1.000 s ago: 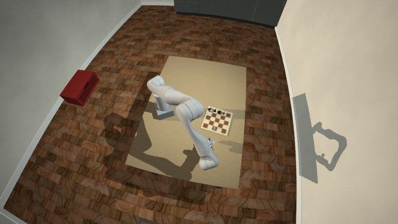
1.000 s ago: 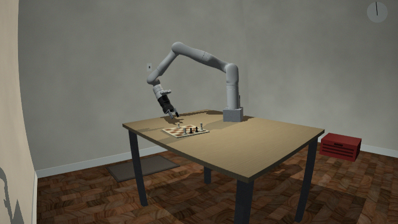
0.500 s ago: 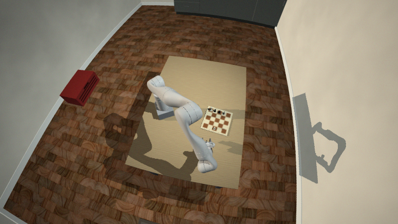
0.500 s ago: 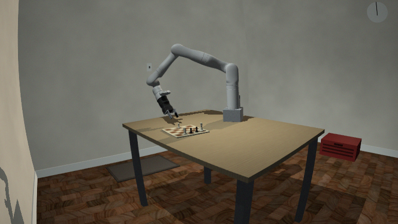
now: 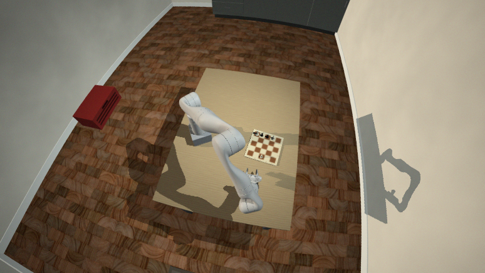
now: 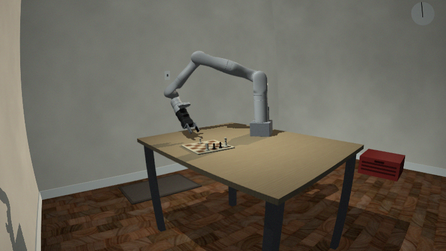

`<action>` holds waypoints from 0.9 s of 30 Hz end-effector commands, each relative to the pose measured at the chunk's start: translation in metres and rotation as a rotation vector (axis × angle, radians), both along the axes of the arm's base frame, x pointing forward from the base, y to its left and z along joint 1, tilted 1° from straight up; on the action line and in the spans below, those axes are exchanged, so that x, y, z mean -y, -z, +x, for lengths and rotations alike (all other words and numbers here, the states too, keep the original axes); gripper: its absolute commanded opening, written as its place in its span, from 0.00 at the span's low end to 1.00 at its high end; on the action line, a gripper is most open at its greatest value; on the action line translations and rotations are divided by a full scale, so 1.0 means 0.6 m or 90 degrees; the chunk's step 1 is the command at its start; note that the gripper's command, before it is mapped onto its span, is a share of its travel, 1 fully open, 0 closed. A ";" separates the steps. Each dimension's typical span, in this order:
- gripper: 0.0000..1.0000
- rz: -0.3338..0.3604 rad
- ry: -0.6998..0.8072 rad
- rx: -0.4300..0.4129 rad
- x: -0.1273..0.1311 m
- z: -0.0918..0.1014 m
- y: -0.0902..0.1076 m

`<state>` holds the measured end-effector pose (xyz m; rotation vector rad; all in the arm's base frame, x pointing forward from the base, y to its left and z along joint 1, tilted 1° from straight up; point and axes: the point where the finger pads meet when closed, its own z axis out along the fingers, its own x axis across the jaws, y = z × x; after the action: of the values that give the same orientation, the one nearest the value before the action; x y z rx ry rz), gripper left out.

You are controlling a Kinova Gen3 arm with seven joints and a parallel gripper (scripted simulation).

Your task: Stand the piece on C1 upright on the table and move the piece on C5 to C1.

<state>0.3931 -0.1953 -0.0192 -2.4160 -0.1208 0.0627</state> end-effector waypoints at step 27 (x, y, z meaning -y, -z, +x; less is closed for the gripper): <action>1.00 0.034 0.033 0.001 0.010 0.007 0.007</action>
<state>0.3971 -0.2008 -0.0236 -2.3648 -0.0607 0.0343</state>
